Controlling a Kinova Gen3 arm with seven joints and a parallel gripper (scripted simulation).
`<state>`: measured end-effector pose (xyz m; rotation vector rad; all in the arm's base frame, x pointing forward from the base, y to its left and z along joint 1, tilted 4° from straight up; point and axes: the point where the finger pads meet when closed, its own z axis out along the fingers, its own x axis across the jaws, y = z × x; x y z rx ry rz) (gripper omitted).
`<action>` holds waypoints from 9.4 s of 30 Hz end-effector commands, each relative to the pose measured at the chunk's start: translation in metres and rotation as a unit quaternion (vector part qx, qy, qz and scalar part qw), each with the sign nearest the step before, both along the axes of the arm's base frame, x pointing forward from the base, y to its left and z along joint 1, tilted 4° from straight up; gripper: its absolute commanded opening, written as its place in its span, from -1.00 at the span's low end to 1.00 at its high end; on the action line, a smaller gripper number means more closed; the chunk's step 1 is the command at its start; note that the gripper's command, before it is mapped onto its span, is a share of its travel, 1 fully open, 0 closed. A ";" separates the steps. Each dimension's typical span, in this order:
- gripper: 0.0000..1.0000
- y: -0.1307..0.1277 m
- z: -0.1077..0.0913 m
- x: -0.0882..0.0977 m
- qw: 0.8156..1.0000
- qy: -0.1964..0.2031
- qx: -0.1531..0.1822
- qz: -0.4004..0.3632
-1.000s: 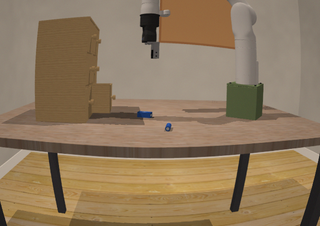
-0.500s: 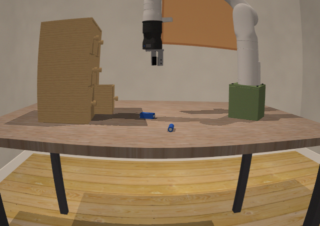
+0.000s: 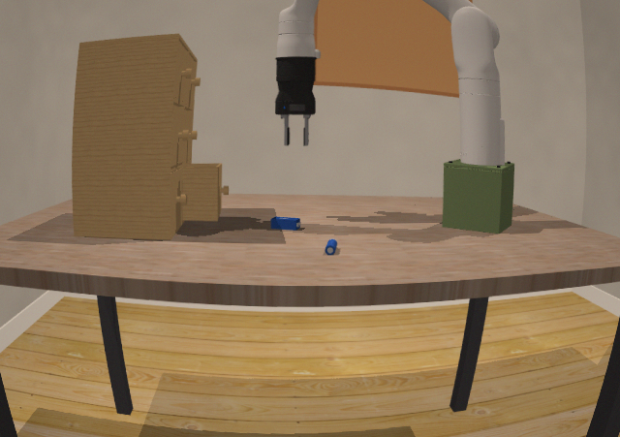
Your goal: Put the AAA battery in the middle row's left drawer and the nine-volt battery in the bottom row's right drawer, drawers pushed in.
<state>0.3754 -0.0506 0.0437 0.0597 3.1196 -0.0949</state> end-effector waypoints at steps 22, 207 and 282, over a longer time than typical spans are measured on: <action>0.34 0.088 -0.054 0.012 0.840 0.005 0.021 0.542; 0.02 0.118 -0.138 0.015 0.767 -0.005 0.027 0.641; 0.02 0.112 -0.038 0.011 0.769 -0.005 0.027 0.639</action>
